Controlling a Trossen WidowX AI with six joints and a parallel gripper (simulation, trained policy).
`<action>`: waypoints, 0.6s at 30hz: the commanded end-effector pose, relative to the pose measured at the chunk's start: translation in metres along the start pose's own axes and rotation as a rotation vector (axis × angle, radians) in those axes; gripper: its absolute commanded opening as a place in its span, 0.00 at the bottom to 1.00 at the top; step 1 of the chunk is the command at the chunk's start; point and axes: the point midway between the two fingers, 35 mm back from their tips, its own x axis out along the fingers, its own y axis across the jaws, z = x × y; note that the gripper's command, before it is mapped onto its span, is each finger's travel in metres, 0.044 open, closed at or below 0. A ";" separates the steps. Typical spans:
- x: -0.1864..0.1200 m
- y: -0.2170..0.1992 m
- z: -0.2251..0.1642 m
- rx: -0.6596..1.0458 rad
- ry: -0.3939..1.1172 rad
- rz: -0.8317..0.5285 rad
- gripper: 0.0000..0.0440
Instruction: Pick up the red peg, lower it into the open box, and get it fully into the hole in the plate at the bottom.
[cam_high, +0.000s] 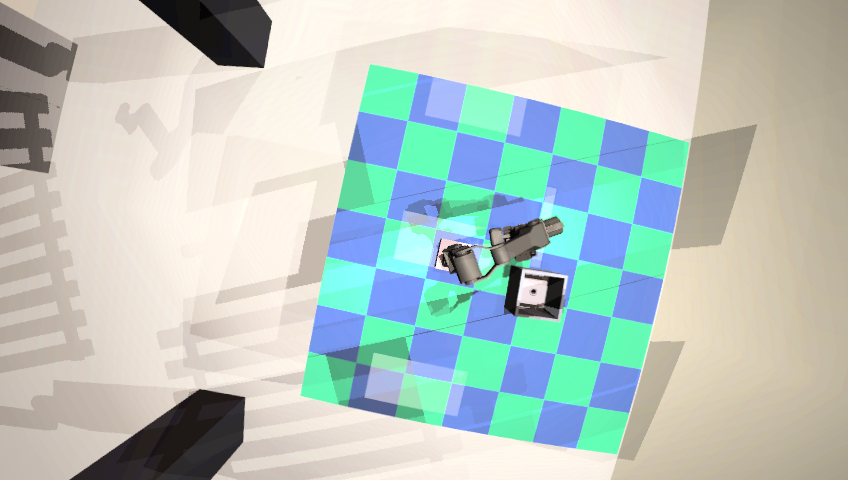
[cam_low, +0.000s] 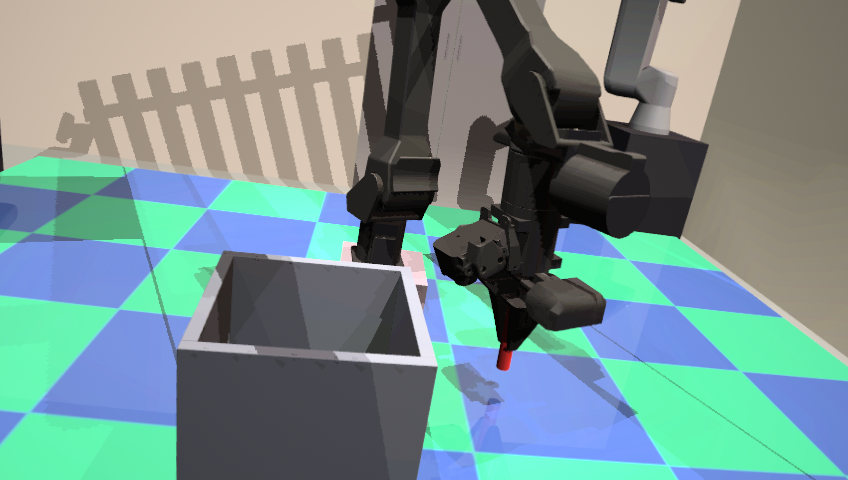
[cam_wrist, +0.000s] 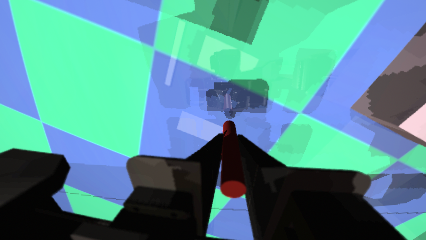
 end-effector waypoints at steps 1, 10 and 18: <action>-0.018 0.009 -0.002 0.004 0.022 0.058 0.00; -0.058 0.024 0.004 -0.001 0.030 0.162 0.00; -0.097 0.031 0.022 -0.011 -0.004 0.237 0.00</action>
